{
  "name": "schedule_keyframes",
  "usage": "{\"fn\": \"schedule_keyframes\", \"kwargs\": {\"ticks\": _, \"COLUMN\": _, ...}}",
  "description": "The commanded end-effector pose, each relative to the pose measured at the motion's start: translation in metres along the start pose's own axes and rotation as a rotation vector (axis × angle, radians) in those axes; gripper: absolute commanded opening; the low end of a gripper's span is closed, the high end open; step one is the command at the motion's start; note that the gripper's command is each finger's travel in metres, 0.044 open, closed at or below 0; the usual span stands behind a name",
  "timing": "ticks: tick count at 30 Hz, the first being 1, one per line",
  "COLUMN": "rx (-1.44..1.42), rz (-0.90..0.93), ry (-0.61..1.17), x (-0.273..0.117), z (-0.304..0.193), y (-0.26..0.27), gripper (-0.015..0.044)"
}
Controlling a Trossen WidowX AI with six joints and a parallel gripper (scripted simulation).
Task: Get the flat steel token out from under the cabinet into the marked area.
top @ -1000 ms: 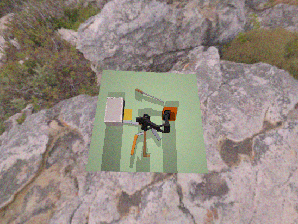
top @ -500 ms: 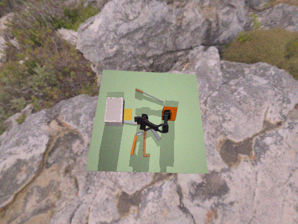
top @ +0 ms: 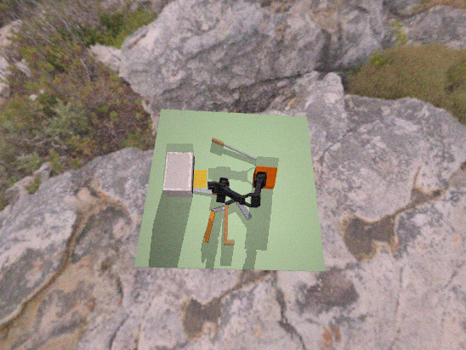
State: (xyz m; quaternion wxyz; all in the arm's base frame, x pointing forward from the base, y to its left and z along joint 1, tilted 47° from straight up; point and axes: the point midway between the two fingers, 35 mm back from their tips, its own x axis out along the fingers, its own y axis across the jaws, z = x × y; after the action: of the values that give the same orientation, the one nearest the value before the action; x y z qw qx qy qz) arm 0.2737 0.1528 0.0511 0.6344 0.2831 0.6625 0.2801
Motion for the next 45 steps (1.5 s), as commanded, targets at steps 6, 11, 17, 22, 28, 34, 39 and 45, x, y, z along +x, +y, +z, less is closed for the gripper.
{"fn": "schedule_keyframes", "kwargs": {"ticks": 6, "rx": -0.006, "rz": 0.004, "ry": -0.001, "x": 0.000, "z": 0.012, "y": 0.001, "gripper": 0.0000}}
{"fn": "schedule_keyframes", "kwargs": {"ticks": 11, "rx": -0.006, "rz": 0.003, "ry": -0.001, "x": 0.000, "z": 0.018, "y": 0.001, "gripper": 0.0000}}
{"fn": "schedule_keyframes", "kwargs": {"ticks": 17, "rx": -0.006, "rz": 0.003, "ry": -0.001, "x": 0.000, "z": 0.025, "y": 0.001, "gripper": 0.0000}}
{"fn": "schedule_keyframes", "kwargs": {"ticks": 22, "rx": -0.006, "rz": 0.003, "ry": -0.001, "x": 0.000, "z": 0.030, "y": 0.001, "gripper": 0.0000}}
{"fn": "schedule_keyframes", "kwargs": {"ticks": 28, "rx": -0.007, "rz": 0.003, "ry": -0.001, "x": 0.000, "z": 0.037, "y": 0.001, "gripper": 0.0000}}
{"fn": "schedule_keyframes", "kwargs": {"ticks": 34, "rx": -0.007, "rz": 0.003, "ry": -0.002, "x": -0.001, "z": 0.043, "y": 0.001, "gripper": 0.0000}}
{"fn": "schedule_keyframes", "kwargs": {"ticks": 39, "rx": -0.007, "rz": 0.003, "ry": -0.002, "x": -0.001, "z": 0.048, "y": 0.001, "gripper": 0.0000}}
{"fn": "schedule_keyframes", "kwargs": {"ticks": 45, "rx": -0.007, "rz": 0.003, "ry": -0.002, "x": -0.001, "z": 0.055, "y": 0.001, "gripper": 0.0000}}
